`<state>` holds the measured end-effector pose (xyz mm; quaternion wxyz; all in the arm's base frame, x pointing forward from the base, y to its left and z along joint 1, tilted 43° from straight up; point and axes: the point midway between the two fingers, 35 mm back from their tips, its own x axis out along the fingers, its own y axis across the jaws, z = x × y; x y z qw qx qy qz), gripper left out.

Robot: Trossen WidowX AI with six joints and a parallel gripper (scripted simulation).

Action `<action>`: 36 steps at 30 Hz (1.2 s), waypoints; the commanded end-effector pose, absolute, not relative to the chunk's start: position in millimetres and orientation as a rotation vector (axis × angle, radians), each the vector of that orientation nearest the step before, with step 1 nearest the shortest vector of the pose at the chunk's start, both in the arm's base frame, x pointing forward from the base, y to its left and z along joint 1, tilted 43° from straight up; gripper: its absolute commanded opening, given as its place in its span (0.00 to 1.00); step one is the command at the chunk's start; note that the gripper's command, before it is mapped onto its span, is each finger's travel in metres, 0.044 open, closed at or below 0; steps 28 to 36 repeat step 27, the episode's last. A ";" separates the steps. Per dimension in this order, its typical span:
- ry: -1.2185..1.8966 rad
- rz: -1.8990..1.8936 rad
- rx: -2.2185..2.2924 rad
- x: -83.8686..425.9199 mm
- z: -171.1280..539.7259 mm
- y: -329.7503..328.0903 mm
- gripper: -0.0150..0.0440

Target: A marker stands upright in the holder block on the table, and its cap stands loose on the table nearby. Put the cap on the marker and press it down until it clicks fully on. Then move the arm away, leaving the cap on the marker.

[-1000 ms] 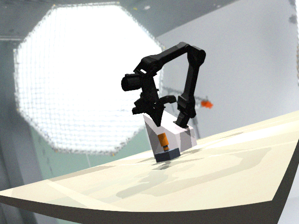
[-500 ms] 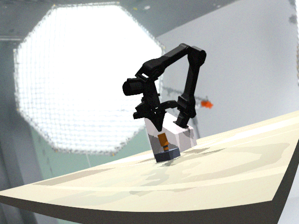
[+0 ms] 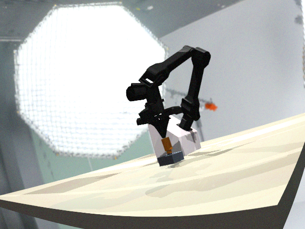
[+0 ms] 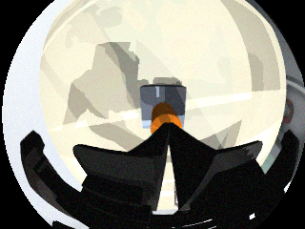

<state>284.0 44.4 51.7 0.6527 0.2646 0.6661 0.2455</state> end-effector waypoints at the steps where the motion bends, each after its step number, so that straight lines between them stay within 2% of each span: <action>1: 1.512 0.558 0.600 283.9 52.6 44.0 0.25; 9: 1.514 0.554 0.599 285.8 115.7 -15.3 0.25; 15: 1.514 0.554 0.599 285.5 117.6 -16.9 0.25; 27: 1.514 0.554 0.599 285.5 117.6 -16.9 0.79; 36: 1.514 0.554 0.599 285.5 117.6 -16.9 0.79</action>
